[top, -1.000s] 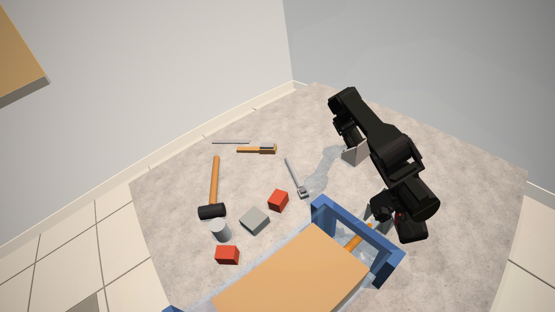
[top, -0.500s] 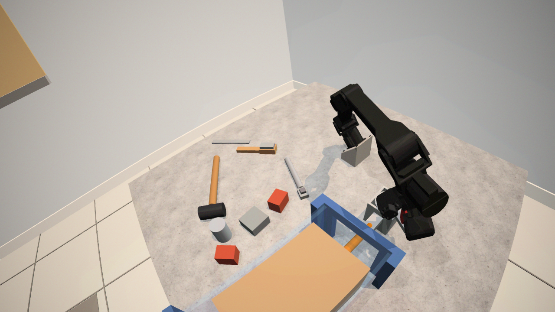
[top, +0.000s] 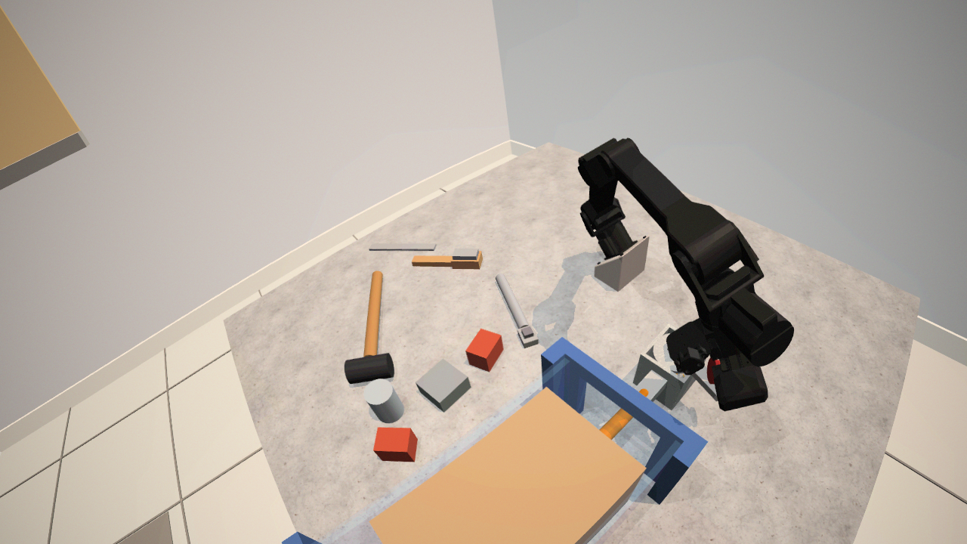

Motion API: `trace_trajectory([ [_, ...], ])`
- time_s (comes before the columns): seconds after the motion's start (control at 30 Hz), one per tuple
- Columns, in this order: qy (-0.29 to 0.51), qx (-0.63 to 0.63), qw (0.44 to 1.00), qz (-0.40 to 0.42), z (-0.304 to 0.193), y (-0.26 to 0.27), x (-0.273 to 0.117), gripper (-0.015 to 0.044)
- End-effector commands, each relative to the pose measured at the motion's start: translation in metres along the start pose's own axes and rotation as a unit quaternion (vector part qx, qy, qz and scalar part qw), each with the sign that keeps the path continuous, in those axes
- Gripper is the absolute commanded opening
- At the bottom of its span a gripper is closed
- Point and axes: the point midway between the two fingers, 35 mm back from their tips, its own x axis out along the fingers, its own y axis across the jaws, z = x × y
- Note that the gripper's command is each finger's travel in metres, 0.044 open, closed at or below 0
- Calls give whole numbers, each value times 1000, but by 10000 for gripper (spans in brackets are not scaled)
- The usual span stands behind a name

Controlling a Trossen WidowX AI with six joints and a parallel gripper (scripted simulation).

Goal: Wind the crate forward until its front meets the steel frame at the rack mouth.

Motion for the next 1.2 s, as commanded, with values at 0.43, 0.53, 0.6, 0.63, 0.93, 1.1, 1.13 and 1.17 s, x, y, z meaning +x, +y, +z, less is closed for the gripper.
trace_trajectory([
  [0.43, 8, -12, 1000, -23, -28, -37, 13, 0],
  [0.53, 8, -12, 1000, -23, -30, -41, 13, 0],
  [0.6, 8, -12, 1000, -23, -31, -44, 14, 0],
  [0.63, 8, -12, 1000, -23, -32, -45, 14, 0],
  [0.93, 8, -12, 1000, -24, -36, -58, 15, 0],
  [1.1, 8, -12, 1000, -24, -37, -66, 16, 0],
  [1.13, 8, -12, 1000, -24, -37, -67, 16, 0],
  [1.17, 8, -12, 1000, -24, -37, -69, 16, 0],
])
